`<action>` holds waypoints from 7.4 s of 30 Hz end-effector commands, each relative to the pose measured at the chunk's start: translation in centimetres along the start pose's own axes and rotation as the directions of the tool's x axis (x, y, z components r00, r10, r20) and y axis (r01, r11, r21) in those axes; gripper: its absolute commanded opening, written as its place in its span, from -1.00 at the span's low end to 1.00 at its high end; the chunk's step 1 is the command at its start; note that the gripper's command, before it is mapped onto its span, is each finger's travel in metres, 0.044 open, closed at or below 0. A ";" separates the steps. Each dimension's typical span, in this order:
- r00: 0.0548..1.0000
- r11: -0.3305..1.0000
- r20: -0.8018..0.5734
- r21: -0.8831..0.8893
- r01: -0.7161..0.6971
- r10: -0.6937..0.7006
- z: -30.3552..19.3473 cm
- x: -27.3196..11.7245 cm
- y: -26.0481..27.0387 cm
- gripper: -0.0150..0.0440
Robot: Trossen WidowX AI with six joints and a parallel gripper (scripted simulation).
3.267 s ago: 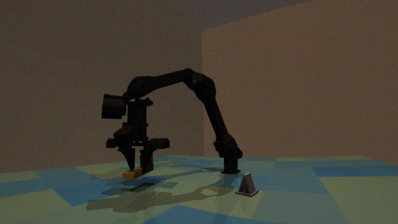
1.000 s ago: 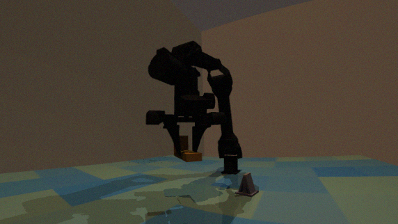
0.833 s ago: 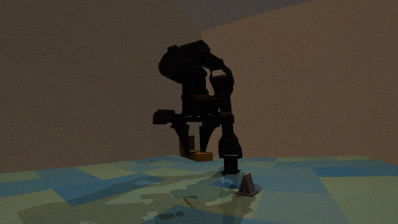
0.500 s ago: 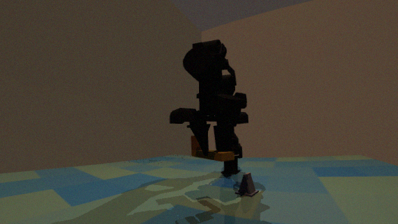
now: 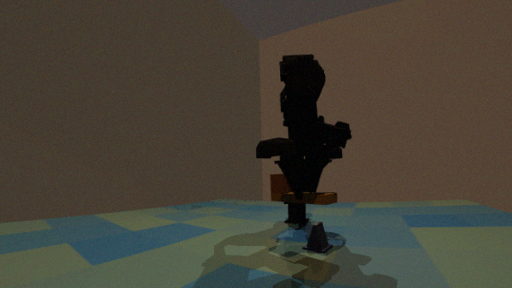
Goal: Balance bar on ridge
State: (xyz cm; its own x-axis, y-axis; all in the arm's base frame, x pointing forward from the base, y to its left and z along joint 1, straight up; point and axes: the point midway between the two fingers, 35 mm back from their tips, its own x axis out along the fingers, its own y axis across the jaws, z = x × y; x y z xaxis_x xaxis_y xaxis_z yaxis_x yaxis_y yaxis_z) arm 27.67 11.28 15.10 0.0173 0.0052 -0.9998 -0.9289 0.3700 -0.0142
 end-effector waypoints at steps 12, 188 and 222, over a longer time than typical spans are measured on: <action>1.000 0.991 0.010 -0.136 0.003 -0.001 1.9 0.0 5.1 -0.49; 1.000 0.991 0.010 -0.137 0.002 -0.001 1.8 5.3 5.3 -0.49; 1.000 0.990 0.012 -0.140 0.007 -0.005 1.9 5.2 5.3 -0.49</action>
State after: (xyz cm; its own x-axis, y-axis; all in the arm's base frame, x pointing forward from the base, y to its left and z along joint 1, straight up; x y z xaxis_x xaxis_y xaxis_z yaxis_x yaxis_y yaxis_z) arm 23.55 15.02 9.90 0.0267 0.0147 -0.9995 -0.9714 0.2366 -0.0225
